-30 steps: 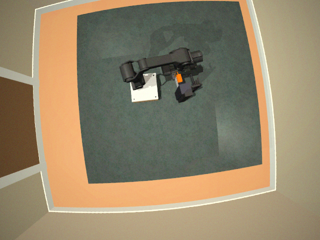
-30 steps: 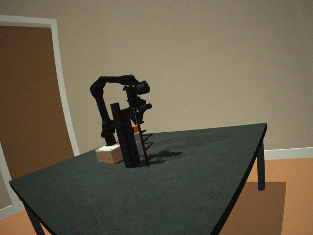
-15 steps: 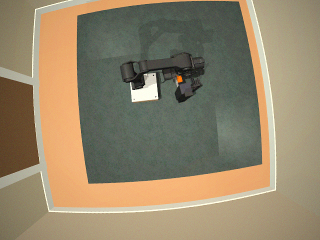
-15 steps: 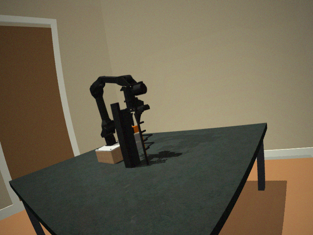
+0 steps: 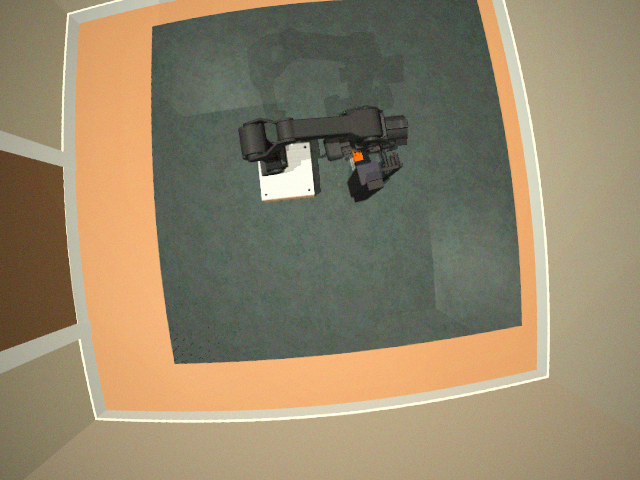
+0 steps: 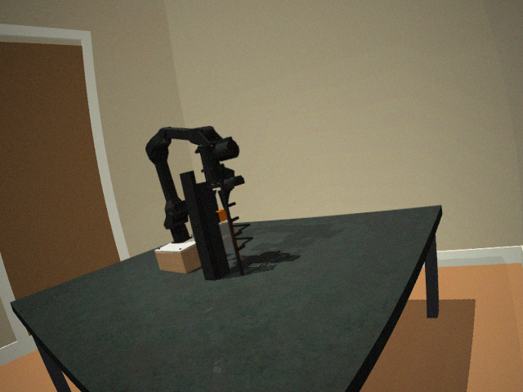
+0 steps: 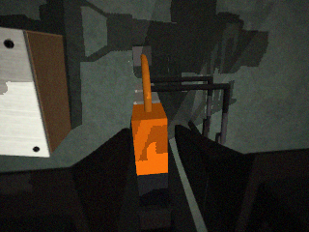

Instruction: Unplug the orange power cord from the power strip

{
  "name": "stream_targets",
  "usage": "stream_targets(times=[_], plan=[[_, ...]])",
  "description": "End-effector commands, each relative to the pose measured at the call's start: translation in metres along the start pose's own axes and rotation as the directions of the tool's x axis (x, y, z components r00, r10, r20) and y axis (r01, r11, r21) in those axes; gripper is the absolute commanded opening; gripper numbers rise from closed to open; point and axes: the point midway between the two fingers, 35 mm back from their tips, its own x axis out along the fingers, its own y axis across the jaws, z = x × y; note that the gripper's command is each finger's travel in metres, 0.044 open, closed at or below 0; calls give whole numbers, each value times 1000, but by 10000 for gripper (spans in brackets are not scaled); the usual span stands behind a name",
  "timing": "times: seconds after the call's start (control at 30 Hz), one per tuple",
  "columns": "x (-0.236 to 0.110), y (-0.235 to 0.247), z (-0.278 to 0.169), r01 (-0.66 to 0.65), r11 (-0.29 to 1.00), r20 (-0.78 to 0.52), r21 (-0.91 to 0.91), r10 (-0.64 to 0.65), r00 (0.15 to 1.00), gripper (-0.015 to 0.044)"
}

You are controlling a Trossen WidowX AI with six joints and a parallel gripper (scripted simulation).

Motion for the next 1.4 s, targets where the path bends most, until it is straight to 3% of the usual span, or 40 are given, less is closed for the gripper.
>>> stream_targets(times=[0.0, 0.2, 0.33, 0.6, 1.37], plan=[[7, 2, -1, -7, 1000, -5, -4, 7, 1000, 160], [7, 2, -1, -7, 1000, -5, -4, 7, 1000, 160], [5, 1, 0, -2, 1000, 0, 0, 2, 1000, 55], [5, 1, 0, -2, 1000, 0, 0, 2, 1000, 2], [5, -2, 34, -4, 1000, 2, -2, 4, 1000, 0]])
